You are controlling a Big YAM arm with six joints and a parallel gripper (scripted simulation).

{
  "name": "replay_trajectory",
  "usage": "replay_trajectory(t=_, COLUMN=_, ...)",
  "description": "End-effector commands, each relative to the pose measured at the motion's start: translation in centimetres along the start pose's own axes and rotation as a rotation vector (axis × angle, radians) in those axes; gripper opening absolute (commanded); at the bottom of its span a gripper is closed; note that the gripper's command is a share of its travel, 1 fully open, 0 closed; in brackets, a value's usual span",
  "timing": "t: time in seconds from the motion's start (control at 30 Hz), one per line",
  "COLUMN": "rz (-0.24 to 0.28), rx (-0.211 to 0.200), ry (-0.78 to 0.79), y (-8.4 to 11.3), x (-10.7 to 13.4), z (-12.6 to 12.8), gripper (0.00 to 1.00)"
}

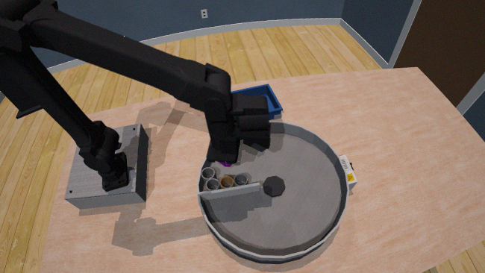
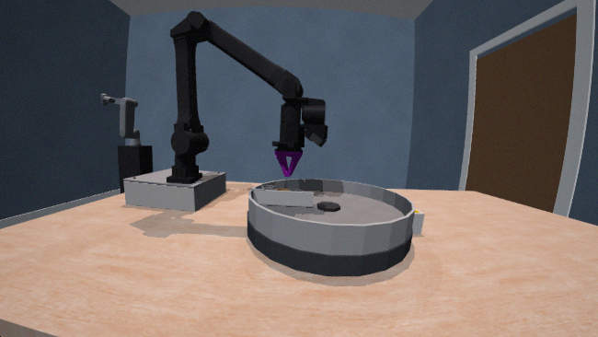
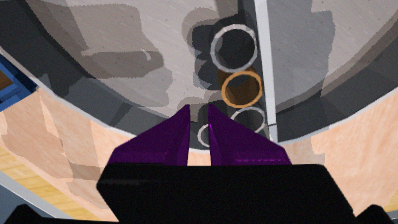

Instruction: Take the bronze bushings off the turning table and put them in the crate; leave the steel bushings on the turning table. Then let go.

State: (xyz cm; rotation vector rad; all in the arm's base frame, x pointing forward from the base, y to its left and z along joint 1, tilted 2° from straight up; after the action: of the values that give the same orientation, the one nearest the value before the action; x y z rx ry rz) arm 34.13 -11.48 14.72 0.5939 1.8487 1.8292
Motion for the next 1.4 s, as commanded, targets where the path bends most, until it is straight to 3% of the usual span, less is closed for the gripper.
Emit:
replay_trajectory(t=0.0, rz=-0.041, rx=-0.013, ry=0.104, y=1.0, x=-0.3, z=-1.1, gripper=0.14)
replay_trajectory(t=0.13, rz=-0.038, rx=-0.010, ry=0.102, y=1.0, x=-0.5, z=-2.8, gripper=0.14)
replay_trajectory(t=1.37, rz=-0.038, rx=-0.009, ry=0.108, y=1.0, x=-0.5, z=-2.6, gripper=0.14)
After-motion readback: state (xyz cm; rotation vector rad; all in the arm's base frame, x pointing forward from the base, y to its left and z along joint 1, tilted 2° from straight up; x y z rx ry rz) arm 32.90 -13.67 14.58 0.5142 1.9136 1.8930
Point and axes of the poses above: the point where the finger pads meet when closed, its own y axis back along the fingers, its own z axis across the jaws, x = y × z, the point moved 9 cm from there along y, back along the fingers, and after that the axes turned 10 degrees about -y, right-handed, at the moved point
